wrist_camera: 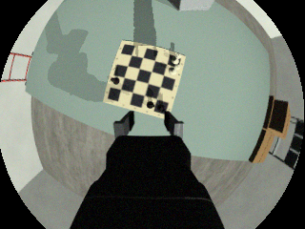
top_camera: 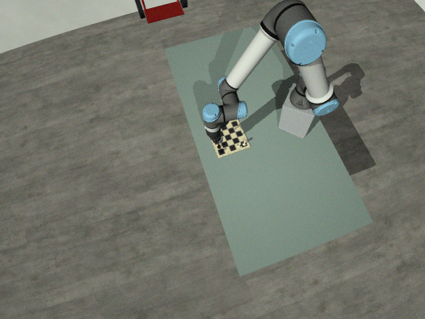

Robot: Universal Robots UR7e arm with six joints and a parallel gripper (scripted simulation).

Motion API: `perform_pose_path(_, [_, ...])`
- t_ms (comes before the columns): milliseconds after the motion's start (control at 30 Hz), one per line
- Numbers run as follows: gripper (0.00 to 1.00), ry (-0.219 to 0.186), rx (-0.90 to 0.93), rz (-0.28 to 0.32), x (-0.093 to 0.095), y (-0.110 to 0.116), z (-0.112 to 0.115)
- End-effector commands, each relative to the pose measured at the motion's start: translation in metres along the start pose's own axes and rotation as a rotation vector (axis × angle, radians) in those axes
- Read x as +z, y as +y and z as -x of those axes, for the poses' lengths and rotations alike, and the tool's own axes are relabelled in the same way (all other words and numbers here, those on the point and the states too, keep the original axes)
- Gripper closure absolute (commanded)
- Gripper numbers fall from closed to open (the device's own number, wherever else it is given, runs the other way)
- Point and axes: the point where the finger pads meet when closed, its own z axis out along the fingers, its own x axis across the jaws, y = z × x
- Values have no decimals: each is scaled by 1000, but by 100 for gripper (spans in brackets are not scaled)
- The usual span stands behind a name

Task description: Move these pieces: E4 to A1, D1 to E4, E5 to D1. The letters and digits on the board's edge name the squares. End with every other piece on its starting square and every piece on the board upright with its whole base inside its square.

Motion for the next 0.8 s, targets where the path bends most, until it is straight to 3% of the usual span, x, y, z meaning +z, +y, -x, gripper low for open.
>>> perform_pose_path(0, [0, -8, -8, 26, -3, -4, -2])
perform_pose_path(767, [0, -13, -14, 41, -5, -7, -4])
